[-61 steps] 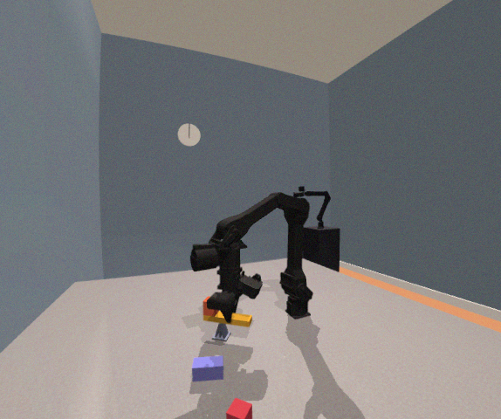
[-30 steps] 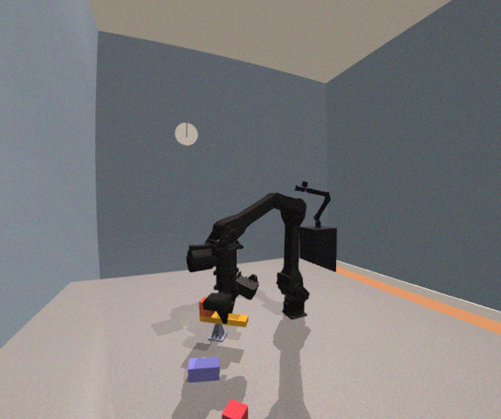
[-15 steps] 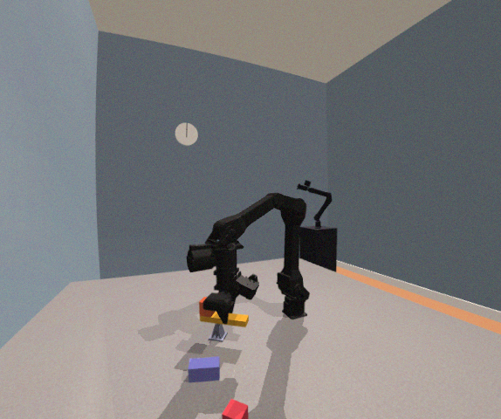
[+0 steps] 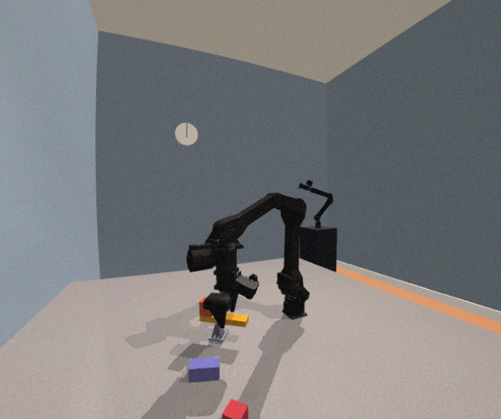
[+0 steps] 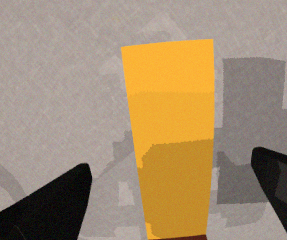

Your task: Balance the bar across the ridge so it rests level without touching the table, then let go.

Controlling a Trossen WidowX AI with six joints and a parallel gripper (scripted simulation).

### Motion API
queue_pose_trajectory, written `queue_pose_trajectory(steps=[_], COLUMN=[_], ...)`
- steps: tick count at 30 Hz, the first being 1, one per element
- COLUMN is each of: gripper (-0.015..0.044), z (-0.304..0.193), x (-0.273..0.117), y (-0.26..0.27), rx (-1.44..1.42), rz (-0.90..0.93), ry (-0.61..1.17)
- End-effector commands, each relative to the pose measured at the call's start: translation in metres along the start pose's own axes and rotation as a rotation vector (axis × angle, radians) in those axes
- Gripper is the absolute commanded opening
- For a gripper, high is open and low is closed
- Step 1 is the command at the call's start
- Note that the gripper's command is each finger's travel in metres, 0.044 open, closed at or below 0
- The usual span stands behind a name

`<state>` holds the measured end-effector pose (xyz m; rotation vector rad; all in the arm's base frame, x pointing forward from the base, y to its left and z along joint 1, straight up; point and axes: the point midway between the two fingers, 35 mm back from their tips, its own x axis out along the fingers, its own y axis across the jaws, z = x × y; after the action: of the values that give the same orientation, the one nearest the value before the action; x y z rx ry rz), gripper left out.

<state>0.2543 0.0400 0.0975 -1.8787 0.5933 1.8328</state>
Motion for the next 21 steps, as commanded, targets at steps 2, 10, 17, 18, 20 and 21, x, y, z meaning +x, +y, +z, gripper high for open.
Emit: queue_pose_trajectory(steps=[2,10,17,18,20,21], gripper=[0.0440,0.0440,0.0440,0.0440,0.0440,0.0440], z=[-0.003,0.000,0.000,0.000,0.000,0.000], x=[-0.030,-0.099,-0.099,-0.099,-0.099,-0.099], y=[-0.003,0.000,0.000,0.000,0.000,0.000], rx=[0.000,0.000,0.000,0.000,0.000,0.000], rz=[-0.002,-0.001,-0.001,-0.001,-0.001,-0.001], ry=[0.002,0.001,0.001,0.001,0.001,0.001])
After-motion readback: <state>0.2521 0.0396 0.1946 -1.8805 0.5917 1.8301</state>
